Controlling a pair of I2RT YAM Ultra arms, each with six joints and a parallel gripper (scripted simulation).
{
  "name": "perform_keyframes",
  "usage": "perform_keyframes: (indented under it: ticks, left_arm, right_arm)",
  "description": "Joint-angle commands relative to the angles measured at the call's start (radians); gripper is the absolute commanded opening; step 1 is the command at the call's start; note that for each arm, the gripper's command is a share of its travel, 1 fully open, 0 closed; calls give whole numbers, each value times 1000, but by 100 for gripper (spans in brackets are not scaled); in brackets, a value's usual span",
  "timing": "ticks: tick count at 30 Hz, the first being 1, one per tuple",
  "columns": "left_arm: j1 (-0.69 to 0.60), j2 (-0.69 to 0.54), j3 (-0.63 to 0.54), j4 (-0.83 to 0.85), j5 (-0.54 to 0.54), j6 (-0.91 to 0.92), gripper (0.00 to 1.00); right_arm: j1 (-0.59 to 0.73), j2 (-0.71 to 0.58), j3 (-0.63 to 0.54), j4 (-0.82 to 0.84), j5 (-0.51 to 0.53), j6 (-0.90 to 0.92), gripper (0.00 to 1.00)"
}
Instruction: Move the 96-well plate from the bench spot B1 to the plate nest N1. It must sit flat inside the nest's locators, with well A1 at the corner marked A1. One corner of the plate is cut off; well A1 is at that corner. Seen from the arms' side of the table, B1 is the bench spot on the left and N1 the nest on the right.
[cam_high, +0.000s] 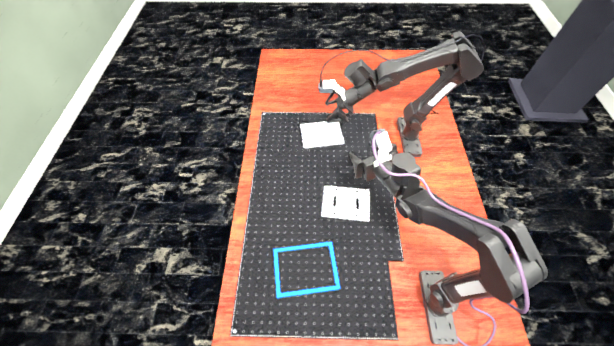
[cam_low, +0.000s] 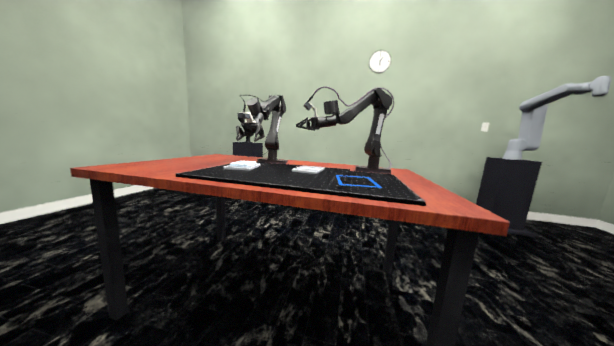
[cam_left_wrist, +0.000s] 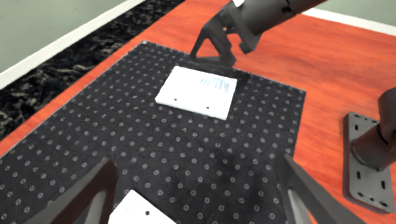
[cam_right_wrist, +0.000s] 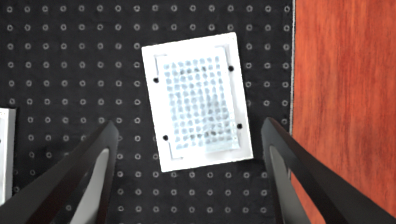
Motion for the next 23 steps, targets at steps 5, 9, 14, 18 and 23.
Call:
perform_keyframes:
  ticks: [5, 9, 14, 18, 23]
  left_arm:
    - [-5, -3, 6, 12, -6, -2, 100]
    - [-5, -3, 6, 12, -6, -2, 100]
    - [-5, -3, 6, 12, -6, -2, 100]
    - [-5, -3, 6, 12, -6, -2, 100]
    - [-5, -3, 6, 12, -6, -2, 100]
  right_arm:
    - [9, -25, 8, 35, 14, 6, 100]
    - [3, -16, 9, 35, 6, 2, 100]
    - [3, -16, 9, 35, 6, 2, 100]
    - [3, -16, 9, 35, 6, 2, 100]
    - [3, -15, 9, 35, 6, 2, 100]
